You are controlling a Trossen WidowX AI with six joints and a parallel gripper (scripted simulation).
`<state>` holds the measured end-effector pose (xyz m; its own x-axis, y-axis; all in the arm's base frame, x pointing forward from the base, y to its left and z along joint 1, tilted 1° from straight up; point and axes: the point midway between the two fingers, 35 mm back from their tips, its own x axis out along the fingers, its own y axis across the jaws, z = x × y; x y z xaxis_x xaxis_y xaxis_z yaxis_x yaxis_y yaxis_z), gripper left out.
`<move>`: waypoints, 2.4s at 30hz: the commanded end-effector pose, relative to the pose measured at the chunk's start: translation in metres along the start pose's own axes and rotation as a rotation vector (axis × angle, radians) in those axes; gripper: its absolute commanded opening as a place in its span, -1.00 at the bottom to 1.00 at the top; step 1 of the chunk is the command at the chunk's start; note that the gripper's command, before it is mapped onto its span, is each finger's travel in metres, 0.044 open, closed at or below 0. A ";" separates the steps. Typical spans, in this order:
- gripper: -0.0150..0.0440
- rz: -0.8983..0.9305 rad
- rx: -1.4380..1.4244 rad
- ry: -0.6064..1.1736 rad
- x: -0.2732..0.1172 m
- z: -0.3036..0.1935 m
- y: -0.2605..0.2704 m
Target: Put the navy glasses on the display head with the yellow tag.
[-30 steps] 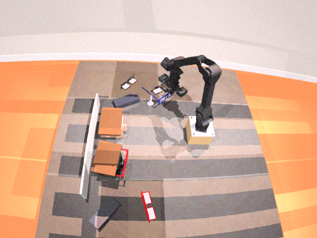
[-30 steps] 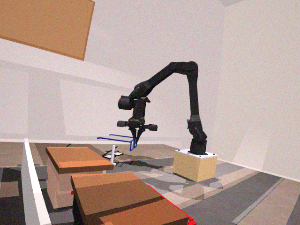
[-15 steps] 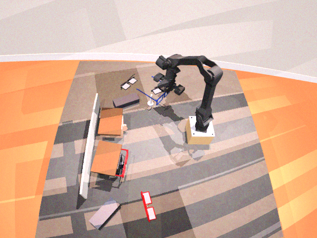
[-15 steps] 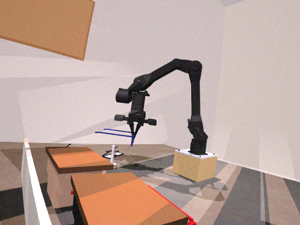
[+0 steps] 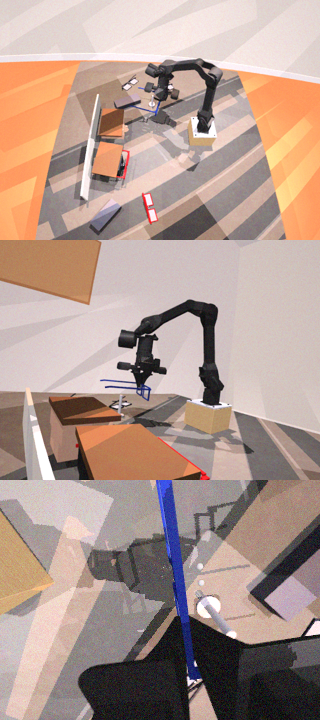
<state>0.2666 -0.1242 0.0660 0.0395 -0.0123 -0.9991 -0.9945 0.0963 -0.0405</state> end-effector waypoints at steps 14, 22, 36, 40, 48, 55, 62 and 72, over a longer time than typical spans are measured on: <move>-0.49 -0.001 -0.428 -0.001 -0.001 0.080 -0.017; -0.49 -0.003 -0.634 -0.004 -0.001 0.120 -0.017; -0.49 -0.007 -0.995 -0.008 -0.002 0.190 -0.004; -0.49 -0.007 -1.033 -0.009 -0.002 0.197 -0.002; -0.49 -0.008 -1.033 -0.009 0.006 0.197 -0.003; -0.49 -0.008 -1.033 -0.008 0.014 0.198 -0.004; -0.49 -0.008 -1.033 -0.008 0.022 0.198 -0.005; -0.49 -0.008 -1.033 -0.008 0.034 0.198 -0.006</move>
<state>0.2943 0.0735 0.0350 0.0466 0.0040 -0.9989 -0.5943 -0.8036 -0.0309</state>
